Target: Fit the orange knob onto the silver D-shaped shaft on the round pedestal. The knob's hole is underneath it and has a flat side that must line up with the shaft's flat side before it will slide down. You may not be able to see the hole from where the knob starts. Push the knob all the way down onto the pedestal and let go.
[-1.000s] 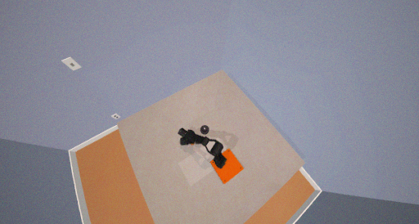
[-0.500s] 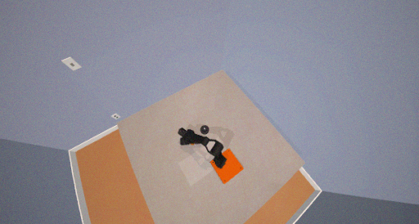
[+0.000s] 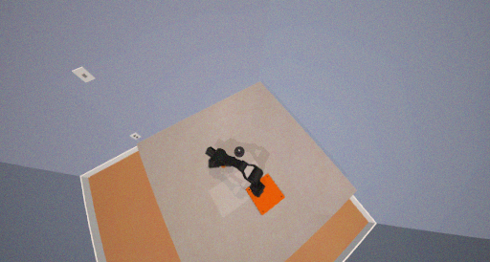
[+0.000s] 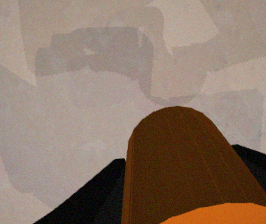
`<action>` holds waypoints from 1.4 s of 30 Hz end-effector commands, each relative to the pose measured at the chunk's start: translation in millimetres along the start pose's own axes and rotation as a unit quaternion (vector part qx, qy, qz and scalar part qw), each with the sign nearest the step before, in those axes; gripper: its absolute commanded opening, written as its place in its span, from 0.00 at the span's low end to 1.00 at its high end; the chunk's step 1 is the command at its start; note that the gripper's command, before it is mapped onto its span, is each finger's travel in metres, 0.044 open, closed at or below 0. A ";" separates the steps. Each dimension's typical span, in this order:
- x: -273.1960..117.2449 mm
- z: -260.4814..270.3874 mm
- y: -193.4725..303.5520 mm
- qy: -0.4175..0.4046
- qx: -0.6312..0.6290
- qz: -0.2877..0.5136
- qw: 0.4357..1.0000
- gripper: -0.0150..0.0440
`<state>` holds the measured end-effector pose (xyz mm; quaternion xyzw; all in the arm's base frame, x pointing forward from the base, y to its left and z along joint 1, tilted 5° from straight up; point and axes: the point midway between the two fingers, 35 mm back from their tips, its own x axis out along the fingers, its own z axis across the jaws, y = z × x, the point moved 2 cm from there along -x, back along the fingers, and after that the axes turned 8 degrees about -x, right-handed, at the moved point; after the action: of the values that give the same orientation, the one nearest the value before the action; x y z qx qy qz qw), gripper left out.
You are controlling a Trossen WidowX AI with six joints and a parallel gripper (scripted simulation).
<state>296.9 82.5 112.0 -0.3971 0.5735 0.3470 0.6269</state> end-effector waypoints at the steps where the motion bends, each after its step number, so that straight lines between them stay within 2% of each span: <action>1: -13.1 1.4 -1.8 -0.001 0.002 -0.004 1.000 0.25; 25: -87.9 2.6 -1.3 -0.002 0.002 -0.003 1.000 0.25; 42: -76.2 -25.2 -26.5 0.007 0.022 -0.009 1.000 0.25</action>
<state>299.5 58.2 192.1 -0.3889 0.5803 0.3284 0.6357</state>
